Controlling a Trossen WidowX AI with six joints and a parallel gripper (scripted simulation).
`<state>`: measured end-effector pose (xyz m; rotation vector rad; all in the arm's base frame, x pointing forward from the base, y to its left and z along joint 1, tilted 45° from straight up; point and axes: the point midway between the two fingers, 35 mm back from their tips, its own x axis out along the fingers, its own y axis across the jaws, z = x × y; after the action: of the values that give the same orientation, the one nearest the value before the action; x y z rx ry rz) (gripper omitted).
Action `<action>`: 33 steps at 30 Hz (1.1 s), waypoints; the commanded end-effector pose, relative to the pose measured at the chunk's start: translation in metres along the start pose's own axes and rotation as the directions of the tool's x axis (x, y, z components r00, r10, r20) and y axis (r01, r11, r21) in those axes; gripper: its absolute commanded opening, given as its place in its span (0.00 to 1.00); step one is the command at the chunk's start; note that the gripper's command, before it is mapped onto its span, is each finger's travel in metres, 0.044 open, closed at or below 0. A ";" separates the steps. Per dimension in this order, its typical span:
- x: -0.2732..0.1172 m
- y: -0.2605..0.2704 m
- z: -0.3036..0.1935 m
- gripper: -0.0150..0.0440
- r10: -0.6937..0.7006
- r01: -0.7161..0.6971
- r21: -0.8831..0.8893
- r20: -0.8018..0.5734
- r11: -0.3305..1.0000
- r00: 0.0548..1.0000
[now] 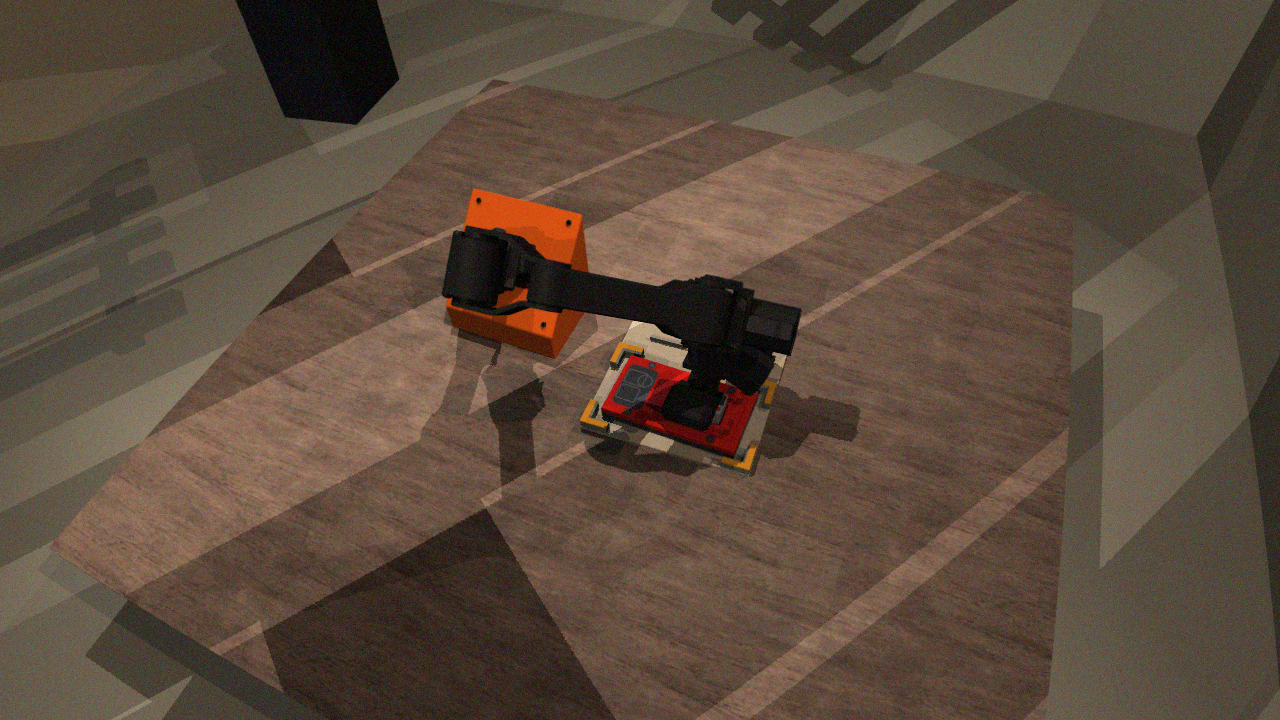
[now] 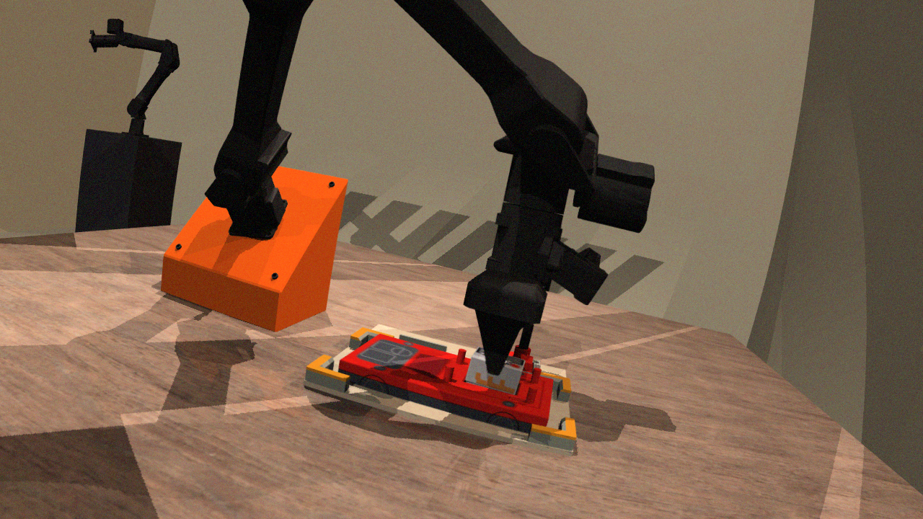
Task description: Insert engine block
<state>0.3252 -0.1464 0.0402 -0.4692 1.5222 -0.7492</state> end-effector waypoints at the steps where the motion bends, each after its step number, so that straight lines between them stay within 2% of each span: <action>1: 0.001 0.000 0.000 0.52 -0.004 0.004 -0.004 0.000 1.000 1.000; 12: 0.000 0.000 0.000 1.00 0.000 0.000 0.000 0.000 1.000 1.000; 31: -0.013 0.000 0.000 1.00 -0.003 0.003 -0.004 0.000 1.000 1.000; 33: -0.013 0.000 0.000 0.91 -0.003 0.003 -0.004 0.000 1.000 1.000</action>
<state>0.3252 -0.1371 0.0467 -0.4771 1.5314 -0.7429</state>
